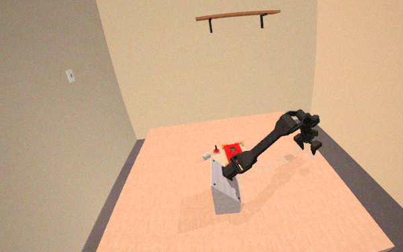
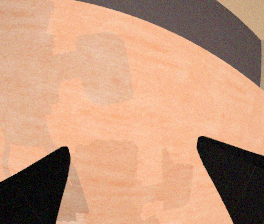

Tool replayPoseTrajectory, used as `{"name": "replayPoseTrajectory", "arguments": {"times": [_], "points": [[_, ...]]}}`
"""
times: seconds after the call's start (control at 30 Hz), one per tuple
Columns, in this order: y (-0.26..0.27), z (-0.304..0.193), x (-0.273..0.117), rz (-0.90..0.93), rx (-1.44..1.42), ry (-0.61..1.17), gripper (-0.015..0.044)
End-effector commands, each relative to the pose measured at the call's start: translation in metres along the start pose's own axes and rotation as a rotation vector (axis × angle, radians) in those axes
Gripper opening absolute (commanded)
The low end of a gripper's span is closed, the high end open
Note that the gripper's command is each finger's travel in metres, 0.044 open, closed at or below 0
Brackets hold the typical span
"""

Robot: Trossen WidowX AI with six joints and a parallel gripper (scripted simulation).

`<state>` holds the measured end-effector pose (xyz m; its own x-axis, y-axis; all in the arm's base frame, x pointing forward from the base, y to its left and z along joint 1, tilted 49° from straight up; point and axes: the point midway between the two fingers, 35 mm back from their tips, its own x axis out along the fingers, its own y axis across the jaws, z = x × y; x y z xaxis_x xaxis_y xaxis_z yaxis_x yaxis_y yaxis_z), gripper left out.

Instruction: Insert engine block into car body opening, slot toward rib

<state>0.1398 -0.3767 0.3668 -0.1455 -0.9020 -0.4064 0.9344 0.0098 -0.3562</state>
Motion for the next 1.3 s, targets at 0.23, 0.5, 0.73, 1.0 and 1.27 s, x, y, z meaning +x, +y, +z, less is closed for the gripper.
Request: {"name": "replayPoseTrajectory", "arguments": {"times": [0.23,0.5,0.73,1.0,1.27], "points": [[-0.002,0.003,-0.005,0.050,-0.380,0.030,0.0440],[-0.004,0.004,-0.010,0.090,-0.655,0.043,0.0440],[-0.006,0.005,-0.014,0.131,-0.894,0.048,0.0440],[-0.009,0.004,-0.019,0.182,-1.167,0.043,0.0440],[-0.011,0.003,-0.025,0.237,-1.437,0.027,0.0440]]}}
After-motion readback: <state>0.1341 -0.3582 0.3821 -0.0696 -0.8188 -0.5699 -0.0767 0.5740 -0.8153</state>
